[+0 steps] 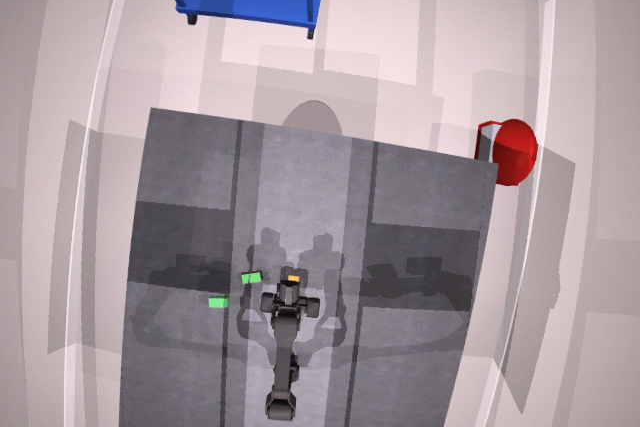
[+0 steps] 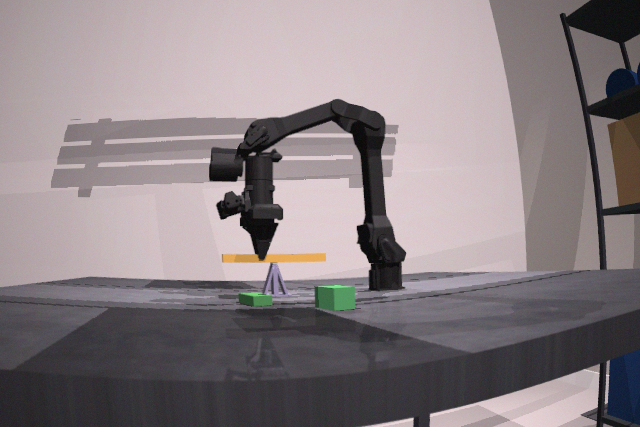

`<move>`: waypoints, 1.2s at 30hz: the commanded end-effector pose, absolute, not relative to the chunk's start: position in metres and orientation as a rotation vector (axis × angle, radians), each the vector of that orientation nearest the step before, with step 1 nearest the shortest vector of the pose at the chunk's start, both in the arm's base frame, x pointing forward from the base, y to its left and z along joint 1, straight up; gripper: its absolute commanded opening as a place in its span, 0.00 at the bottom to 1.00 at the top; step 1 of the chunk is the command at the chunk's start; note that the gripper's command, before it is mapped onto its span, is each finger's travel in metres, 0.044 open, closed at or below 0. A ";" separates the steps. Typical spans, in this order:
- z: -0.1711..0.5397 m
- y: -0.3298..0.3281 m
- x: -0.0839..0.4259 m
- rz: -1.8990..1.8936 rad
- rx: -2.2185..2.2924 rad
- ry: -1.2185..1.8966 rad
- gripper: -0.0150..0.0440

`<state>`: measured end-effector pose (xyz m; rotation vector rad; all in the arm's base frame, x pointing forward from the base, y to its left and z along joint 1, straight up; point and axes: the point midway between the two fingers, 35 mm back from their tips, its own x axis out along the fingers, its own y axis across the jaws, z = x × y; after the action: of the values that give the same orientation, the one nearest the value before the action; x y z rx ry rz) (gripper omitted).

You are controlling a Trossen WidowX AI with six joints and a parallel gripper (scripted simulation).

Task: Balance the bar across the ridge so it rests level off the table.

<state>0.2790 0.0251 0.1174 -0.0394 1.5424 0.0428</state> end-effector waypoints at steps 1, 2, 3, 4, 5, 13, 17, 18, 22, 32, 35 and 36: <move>0.117 0.025 0.279 0.043 -0.040 1.542 0.57; 0.117 0.025 0.279 0.043 -0.040 1.542 0.57; 0.117 0.025 0.279 0.043 -0.040 1.542 0.57; 0.117 0.025 0.279 0.043 -0.040 1.542 0.57; 0.117 0.025 0.279 0.043 -0.040 1.542 0.57; 0.117 0.025 0.279 0.043 -0.040 1.542 0.70; 0.117 0.025 0.279 0.043 -0.040 1.542 0.88; 0.117 0.025 0.279 0.043 -0.040 1.542 0.92; 0.117 0.025 0.279 0.043 -0.040 1.542 1.00; 0.210 0.025 0.277 0.043 -0.039 1.539 1.00; 0.217 0.025 0.276 0.043 -0.039 1.539 1.00; 0.217 0.025 0.276 0.043 -0.039 1.539 1.00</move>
<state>0.2784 0.0250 0.2116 -0.0386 1.5248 0.0435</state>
